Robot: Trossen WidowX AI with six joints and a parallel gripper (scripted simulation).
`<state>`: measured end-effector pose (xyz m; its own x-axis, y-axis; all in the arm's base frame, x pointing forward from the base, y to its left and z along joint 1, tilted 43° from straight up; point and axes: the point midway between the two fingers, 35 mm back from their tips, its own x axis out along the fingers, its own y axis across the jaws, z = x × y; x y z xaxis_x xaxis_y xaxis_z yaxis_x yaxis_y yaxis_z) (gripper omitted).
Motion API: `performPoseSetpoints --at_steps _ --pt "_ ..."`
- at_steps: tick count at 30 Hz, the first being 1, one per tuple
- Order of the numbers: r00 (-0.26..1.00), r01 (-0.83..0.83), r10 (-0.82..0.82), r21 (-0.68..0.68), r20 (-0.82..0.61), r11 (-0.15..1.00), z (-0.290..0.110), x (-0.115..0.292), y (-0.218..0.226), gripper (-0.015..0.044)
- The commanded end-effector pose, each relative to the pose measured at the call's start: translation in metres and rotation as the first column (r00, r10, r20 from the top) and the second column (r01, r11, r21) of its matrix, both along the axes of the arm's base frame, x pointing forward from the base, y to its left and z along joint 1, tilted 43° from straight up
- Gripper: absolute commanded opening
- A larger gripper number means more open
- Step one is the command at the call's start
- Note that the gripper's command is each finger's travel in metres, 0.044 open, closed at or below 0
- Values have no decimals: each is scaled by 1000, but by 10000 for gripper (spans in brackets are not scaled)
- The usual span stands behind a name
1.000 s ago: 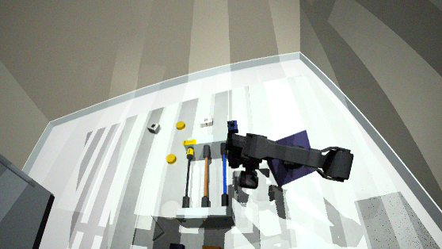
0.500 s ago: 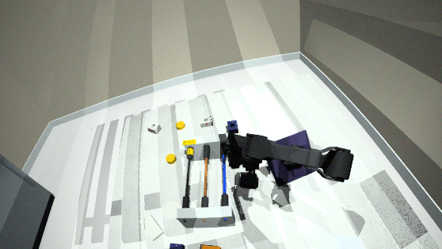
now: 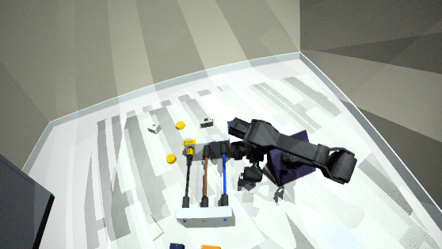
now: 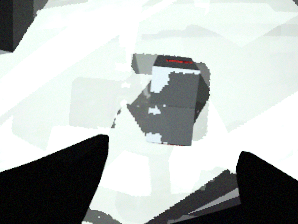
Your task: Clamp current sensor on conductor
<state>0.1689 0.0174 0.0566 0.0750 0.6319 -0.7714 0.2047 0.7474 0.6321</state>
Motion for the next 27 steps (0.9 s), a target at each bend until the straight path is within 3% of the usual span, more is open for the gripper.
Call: performPoseSetpoints --at_steps 1,5,9,12,16,27 --pt "992 85 -85 3 -94 996 5 3 -4 320" --pt "864 339 -328 -40 -381 940 5 9 -5 320" --pt "600 538 -523 -179 -605 824 4 16 -5 320" --pt "337 627 -627 -329 -703 706 3 21 -5 320" --pt "19 651 -691 -516 -722 557 1 26 -5 320" --pt "3 650 -693 -525 -721 549 1 27 -5 320"
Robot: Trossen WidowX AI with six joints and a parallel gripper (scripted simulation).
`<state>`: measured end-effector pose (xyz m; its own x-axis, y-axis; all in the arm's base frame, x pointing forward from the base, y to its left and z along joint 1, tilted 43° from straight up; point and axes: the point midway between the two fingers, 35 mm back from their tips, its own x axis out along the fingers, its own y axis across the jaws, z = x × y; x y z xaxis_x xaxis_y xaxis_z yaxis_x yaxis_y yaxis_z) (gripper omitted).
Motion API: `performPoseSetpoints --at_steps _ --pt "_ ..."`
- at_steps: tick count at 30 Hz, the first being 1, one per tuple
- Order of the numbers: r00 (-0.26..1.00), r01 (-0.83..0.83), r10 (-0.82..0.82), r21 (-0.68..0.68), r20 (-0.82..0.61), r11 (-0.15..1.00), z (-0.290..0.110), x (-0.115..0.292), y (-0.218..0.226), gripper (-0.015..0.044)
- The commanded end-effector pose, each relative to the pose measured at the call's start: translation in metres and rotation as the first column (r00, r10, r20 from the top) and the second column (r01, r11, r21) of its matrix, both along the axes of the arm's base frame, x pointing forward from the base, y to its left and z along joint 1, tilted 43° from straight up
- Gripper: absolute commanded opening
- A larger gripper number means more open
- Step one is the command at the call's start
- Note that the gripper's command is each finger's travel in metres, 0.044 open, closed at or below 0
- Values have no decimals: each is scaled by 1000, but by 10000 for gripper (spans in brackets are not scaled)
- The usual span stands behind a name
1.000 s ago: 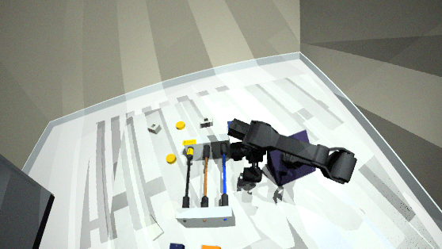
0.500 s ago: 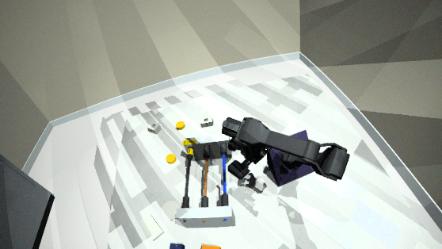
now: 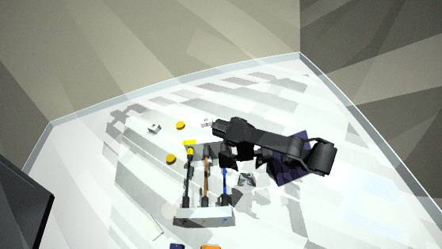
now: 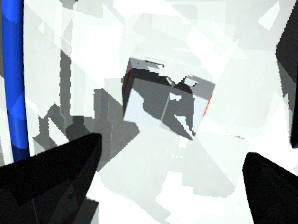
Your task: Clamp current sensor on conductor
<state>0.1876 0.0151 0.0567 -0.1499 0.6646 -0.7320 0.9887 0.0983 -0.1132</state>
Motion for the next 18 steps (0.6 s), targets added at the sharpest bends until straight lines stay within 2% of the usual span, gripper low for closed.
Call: performPoseSetpoints --at_steps 1,18 --pt "983 117 -122 -47 -139 992 0 8 -2 320" --pt "983 118 -123 -49 -138 992 -20 5 15 320"
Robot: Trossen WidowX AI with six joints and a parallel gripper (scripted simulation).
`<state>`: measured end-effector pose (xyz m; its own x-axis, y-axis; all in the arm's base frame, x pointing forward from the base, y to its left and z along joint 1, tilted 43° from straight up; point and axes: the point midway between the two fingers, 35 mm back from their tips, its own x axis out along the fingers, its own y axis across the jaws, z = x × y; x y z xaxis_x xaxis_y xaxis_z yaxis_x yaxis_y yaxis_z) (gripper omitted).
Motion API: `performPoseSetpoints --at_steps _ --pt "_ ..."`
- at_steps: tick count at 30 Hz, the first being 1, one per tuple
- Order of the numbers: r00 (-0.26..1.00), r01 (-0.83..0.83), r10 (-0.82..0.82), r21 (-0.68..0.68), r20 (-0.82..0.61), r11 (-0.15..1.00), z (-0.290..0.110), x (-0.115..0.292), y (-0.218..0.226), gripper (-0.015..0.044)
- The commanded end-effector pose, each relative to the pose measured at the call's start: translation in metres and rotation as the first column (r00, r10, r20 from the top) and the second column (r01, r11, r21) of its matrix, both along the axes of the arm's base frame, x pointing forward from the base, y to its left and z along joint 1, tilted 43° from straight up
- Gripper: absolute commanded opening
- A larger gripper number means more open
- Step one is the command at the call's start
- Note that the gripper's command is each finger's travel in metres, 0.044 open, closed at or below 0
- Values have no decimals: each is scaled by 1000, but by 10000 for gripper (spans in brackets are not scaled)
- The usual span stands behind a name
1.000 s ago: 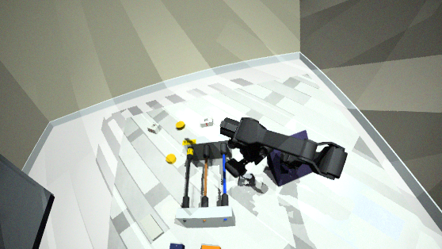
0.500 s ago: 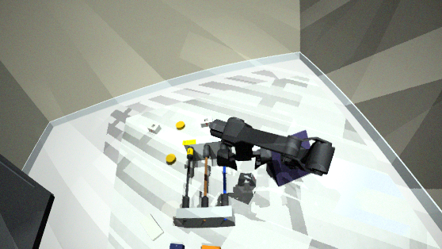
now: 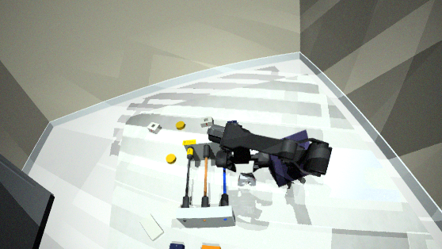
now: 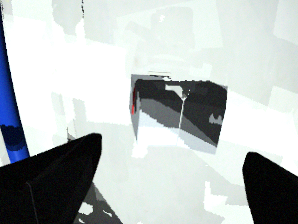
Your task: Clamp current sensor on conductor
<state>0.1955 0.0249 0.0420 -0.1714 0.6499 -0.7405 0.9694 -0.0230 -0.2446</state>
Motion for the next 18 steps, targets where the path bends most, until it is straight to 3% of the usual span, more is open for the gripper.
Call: performPoseSetpoints --at_steps 1,18 --pt "1000 7 -7 5 -9 1000 -6 -3 6 320" --pt "1000 6 -6 8 -8 1000 -26 -9 25 320"
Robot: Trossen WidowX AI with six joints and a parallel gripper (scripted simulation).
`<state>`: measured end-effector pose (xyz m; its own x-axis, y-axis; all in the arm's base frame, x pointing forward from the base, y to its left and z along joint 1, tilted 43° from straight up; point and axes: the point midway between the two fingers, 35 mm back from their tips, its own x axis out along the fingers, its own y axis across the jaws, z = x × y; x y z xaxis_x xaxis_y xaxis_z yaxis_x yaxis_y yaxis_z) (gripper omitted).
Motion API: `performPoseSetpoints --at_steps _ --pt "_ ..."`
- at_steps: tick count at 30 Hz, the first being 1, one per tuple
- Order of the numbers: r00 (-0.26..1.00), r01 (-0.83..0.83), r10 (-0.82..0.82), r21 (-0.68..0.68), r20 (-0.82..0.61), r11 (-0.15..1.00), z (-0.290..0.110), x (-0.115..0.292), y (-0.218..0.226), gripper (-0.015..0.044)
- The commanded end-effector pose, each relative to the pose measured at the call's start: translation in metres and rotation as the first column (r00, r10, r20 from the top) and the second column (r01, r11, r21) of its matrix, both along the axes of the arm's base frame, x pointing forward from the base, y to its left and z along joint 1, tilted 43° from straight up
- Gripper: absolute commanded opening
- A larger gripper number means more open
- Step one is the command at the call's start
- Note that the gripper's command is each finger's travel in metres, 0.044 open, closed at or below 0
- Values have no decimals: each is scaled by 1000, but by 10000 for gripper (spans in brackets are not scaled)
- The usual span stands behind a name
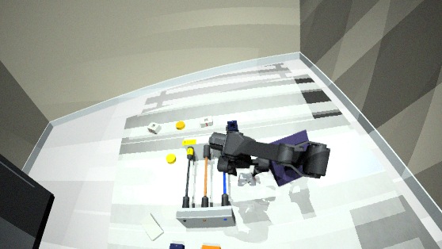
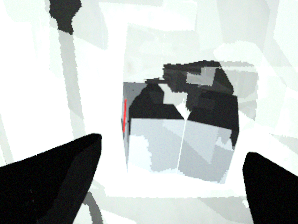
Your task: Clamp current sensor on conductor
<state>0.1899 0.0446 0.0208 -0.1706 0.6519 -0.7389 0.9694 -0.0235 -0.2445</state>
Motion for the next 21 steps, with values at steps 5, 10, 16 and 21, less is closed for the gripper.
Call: performPoseSetpoints --at_steps 5,10,16,21 --pt "1000 5 -5 7 -9 1000 -7 -5 7 320" --pt "1000 -1 1 2 -1 1000 -5 -2 5 287" --pt "1000 -1 1 2 -1 1000 -5 -2 5 247" --pt "1000 -1 1 2 -1 1000 -5 -2 5 213"
